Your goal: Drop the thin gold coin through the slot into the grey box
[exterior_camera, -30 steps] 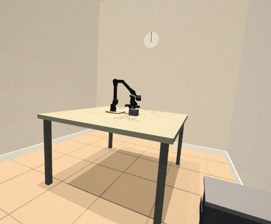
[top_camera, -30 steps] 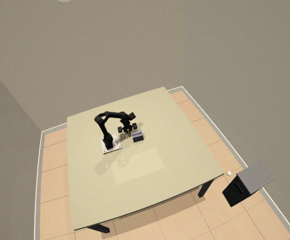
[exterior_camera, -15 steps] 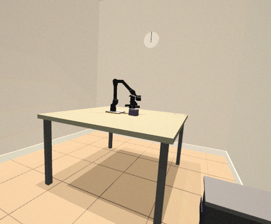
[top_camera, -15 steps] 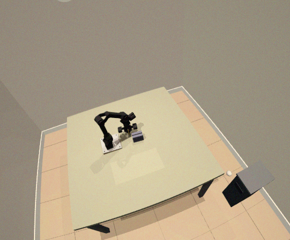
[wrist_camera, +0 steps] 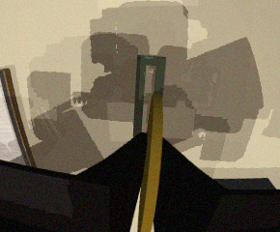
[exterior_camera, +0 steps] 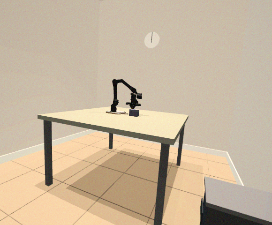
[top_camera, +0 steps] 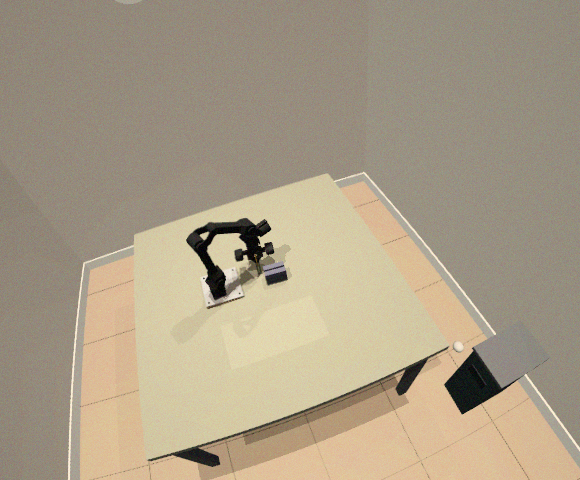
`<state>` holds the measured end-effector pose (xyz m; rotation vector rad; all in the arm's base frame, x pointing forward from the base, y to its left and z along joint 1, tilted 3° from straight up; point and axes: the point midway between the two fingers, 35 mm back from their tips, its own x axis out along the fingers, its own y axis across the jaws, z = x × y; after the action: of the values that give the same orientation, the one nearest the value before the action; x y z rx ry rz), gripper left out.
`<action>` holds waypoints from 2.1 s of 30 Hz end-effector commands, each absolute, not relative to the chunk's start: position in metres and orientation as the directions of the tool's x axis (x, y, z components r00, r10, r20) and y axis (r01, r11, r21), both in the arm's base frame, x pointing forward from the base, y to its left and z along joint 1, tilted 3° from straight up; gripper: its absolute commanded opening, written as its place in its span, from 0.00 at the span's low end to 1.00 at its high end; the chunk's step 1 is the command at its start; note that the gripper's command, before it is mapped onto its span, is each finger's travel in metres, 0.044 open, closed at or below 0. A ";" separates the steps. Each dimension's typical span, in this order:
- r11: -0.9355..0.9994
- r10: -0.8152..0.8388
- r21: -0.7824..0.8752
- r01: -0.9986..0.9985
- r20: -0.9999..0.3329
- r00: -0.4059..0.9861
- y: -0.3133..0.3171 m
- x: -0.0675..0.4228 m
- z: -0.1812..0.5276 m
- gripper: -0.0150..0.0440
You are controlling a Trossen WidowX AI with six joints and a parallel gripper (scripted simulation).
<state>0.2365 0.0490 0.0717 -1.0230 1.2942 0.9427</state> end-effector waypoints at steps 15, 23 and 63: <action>0.266 -0.011 -0.070 -0.961 -0.998 0.070 0.051 0.233 0.121 0.25; 0.259 -0.010 -0.068 -0.963 -0.998 0.067 0.051 0.230 0.135 0.25; 1.000 -0.011 -0.010 0.017 -0.998 0.068 0.047 0.232 0.136 0.25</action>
<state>0.2309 0.0470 0.1342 -0.0765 1.5049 0.0491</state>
